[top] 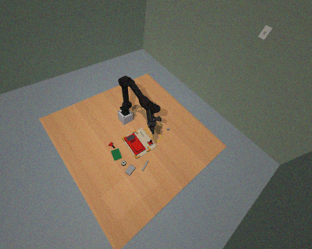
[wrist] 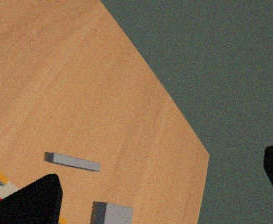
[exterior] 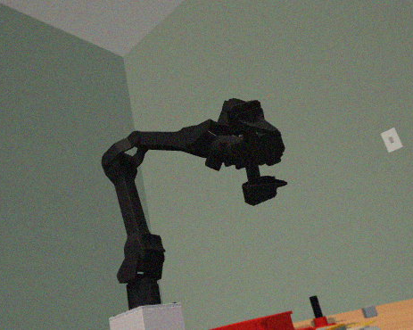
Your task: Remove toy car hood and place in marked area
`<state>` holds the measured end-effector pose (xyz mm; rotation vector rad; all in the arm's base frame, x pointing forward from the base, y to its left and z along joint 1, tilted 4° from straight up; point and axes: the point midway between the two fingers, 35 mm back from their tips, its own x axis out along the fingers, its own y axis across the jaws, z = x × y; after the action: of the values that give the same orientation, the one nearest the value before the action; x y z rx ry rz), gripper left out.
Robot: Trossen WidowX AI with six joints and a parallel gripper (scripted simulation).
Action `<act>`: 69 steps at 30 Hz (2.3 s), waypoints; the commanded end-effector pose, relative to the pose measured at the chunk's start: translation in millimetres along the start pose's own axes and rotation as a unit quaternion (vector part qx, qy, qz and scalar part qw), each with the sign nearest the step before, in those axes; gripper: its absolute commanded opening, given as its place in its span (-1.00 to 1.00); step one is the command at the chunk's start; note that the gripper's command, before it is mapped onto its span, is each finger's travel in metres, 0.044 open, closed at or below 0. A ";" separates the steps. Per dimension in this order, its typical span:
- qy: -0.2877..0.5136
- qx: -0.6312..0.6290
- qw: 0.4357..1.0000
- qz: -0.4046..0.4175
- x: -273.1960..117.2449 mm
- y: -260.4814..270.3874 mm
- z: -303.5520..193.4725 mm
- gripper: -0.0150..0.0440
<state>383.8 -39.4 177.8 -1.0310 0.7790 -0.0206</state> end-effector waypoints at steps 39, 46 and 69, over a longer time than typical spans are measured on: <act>0.330 0.393 0.785 0.346 82.4 103.2 -148.2 1.00; 0.330 0.393 0.785 0.346 84.8 106.4 -149.0 1.00; 0.330 0.393 0.785 0.346 92.4 117.1 -151.7 1.00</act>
<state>324.8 -126.9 -3.9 0.1373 1.5811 -0.0753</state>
